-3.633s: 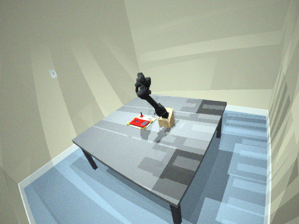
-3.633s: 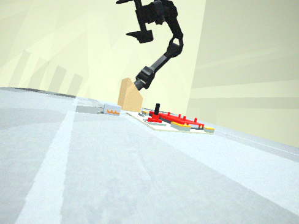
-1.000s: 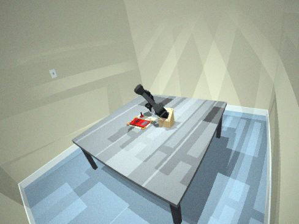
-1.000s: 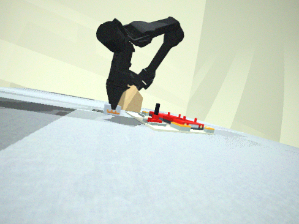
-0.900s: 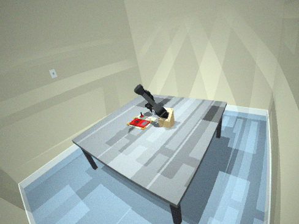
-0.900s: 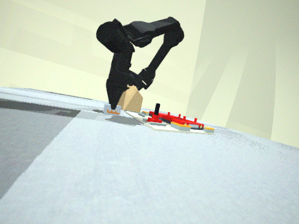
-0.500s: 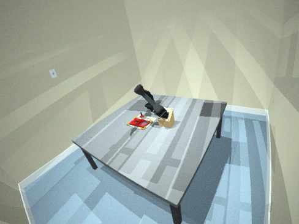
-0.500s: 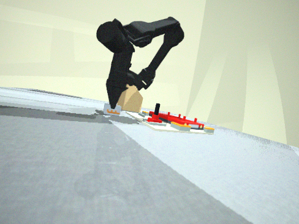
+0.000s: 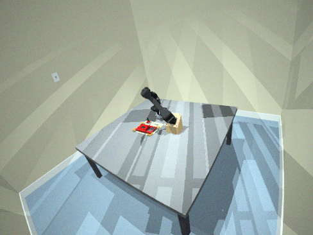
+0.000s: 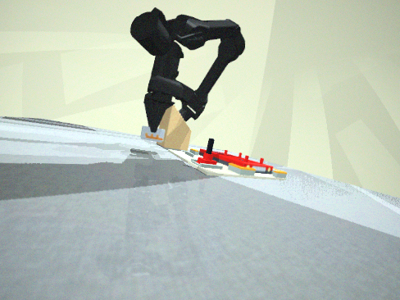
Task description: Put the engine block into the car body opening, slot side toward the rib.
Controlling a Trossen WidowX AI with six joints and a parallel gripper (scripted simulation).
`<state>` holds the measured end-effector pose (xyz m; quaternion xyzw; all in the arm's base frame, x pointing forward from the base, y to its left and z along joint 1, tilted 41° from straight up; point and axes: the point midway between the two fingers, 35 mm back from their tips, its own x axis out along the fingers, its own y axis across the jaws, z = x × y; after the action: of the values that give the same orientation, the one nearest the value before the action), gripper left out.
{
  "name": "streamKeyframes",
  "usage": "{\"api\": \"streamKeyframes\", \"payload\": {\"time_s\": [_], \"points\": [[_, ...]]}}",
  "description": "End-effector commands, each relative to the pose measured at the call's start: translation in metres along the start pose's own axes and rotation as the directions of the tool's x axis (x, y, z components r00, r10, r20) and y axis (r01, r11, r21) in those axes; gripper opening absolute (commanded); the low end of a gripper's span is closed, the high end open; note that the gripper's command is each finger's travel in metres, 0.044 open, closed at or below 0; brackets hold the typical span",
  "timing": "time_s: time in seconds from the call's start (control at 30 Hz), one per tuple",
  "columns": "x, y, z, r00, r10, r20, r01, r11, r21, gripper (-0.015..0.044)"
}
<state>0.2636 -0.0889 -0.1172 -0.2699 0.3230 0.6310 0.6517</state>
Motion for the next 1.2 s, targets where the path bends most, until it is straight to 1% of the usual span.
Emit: {"api": "streamKeyframes", "payload": {"time_s": [0.0,0.87,1.0,1.17], "points": [[-0.011,-0.001,-0.001,1.0,0.0,-0.004,0.0,1.0,-0.002,0.0],[-0.092,0.001,0.003,1.0,0.002,-0.004,-0.002,1.0,-0.002,0.0],[-0.094,0.001,0.005,1.0,0.002,-0.005,-0.002,1.0,0.01,0.0],[-0.09,-0.007,0.017,1.0,0.001,-0.015,0.0,0.995,0.101,0.0]]}}
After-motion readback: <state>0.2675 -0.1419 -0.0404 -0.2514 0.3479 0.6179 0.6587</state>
